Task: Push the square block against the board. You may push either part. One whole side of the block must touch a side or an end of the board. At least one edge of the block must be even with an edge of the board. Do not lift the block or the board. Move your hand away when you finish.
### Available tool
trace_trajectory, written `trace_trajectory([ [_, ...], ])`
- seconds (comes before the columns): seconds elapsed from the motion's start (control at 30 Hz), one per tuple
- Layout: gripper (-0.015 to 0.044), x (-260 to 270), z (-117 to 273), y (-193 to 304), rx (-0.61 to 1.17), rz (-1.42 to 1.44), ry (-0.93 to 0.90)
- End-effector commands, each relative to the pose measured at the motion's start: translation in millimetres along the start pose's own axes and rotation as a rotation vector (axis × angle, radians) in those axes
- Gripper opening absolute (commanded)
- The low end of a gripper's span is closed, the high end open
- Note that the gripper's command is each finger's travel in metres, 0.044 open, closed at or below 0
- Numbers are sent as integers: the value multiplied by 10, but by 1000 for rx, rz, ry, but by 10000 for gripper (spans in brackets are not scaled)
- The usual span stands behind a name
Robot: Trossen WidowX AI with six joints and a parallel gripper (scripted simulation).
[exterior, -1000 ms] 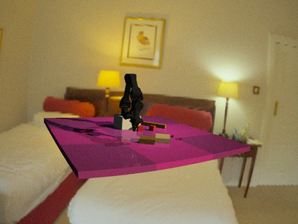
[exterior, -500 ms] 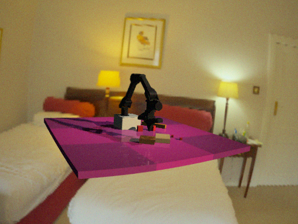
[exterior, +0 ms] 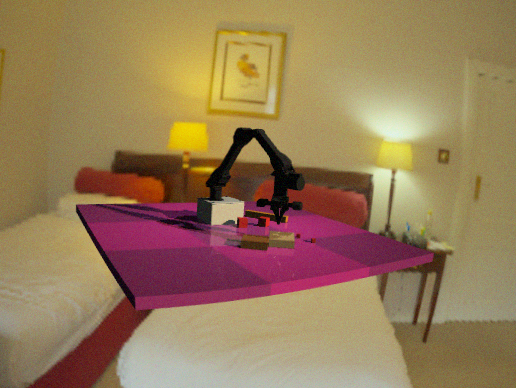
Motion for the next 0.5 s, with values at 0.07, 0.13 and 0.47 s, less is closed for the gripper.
trace_trajectory([
  [0.07,0,176,-12,302,9,163,20],
  [0.13,0,176,-12,302,9,163,20],
  [0.47,0,167,-564,319,10,168,21],
])
Point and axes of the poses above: the point midway between the two fingers, 35 mm back from their tips, its own z axis back along the fingers, its own x axis across the jaws, y = z × x, the point moved 6 cm from there along z, back along the fingers, and after that the axes turned 7 degrees about z, right-handed, at the moved point
